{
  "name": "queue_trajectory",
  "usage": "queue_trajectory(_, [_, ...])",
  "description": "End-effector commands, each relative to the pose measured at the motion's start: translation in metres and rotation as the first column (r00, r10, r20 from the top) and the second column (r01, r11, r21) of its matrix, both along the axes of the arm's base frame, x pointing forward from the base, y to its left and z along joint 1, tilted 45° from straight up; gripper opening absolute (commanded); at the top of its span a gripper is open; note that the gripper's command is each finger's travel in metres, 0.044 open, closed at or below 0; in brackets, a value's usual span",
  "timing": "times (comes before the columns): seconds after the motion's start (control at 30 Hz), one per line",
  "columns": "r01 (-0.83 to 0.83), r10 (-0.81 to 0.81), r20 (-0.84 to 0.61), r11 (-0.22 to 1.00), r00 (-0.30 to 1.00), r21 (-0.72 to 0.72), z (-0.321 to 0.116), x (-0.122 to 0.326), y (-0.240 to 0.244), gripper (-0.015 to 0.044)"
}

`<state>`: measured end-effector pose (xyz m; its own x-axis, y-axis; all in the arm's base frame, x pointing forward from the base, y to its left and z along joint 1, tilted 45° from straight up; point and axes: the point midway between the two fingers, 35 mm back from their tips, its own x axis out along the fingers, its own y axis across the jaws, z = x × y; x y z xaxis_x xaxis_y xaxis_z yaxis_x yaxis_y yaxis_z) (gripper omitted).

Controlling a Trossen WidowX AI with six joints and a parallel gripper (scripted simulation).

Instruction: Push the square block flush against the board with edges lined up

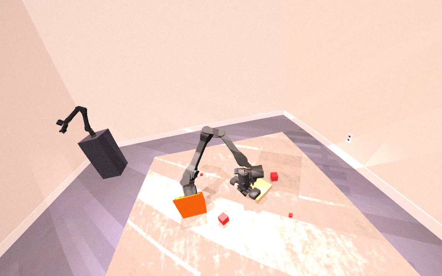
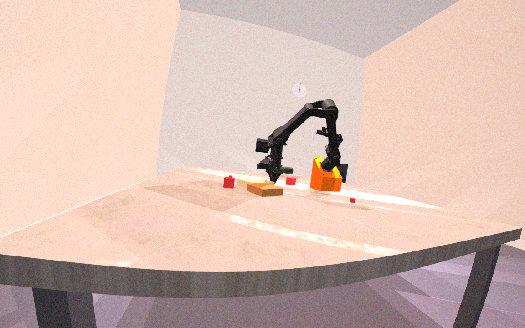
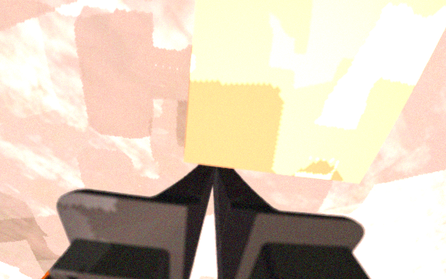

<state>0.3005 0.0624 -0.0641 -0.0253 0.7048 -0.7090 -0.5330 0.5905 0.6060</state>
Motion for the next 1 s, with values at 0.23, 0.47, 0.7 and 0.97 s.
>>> queue_trajectory(0.23, [-0.003, 0.003, 0.008, 1.000, 1.000, 0.003, 0.006, 0.016, 0.007, 0.0000])
queue_trajectory(0.47, [-0.003, 0.003, 0.009, 1.000, 1.000, 0.003, 0.009, 0.024, 0.011, 0.0000])
queue_trajectory(0.7, [-0.003, 0.003, 0.009, 1.000, 1.000, 0.003, 0.012, 0.032, 0.014, 0.0000])
queue_trajectory(0.97, [-0.003, 0.003, 0.010, 1.000, 1.000, 0.004, 0.016, 0.041, 0.018, 0.0000])
